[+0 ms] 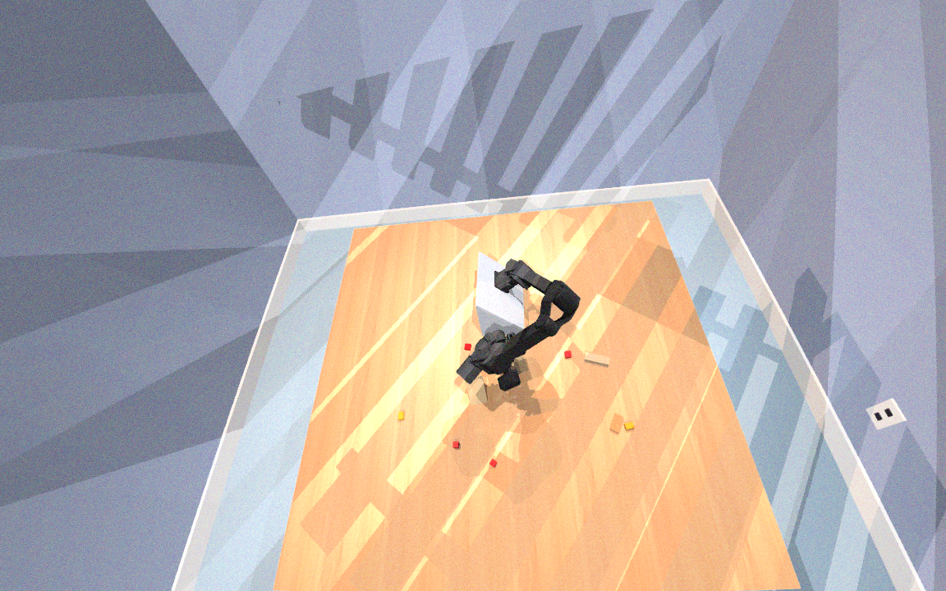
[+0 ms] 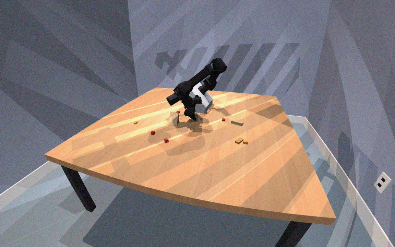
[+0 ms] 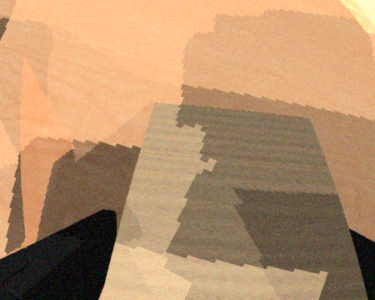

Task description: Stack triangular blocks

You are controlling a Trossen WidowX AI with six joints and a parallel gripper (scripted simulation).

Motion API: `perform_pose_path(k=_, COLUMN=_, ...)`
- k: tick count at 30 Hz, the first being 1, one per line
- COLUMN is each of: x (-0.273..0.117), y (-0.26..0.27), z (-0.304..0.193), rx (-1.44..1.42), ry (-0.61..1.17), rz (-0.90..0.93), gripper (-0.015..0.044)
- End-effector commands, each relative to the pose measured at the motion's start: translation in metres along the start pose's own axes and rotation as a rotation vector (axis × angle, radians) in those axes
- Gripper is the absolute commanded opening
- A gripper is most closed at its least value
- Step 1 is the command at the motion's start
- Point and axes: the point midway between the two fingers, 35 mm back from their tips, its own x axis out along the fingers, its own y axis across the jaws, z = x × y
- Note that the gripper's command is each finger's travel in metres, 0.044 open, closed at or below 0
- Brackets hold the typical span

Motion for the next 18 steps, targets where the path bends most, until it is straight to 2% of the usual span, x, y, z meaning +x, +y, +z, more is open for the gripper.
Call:
perform_pose_path(k=1, x=0.0008, y=-0.0004, z=0.0007, rx=0.000, ry=-0.001, rz=-0.003, gripper=0.0230)
perform_pose_path(k=8, x=0.0008, y=-0.0004, z=0.0007, rx=0.000, ry=-0.001, rz=-0.003, gripper=0.0183)
perform_pose_path(k=15, x=-0.0020, y=0.0002, z=0.0017, rx=-0.001, ry=0.000, rz=0.000, gripper=0.0000)
perform_pose_path(k=18, x=-0.0019, y=0.0003, z=0.0023, rx=0.001, ry=0.015, rz=-0.001, gripper=0.0000)
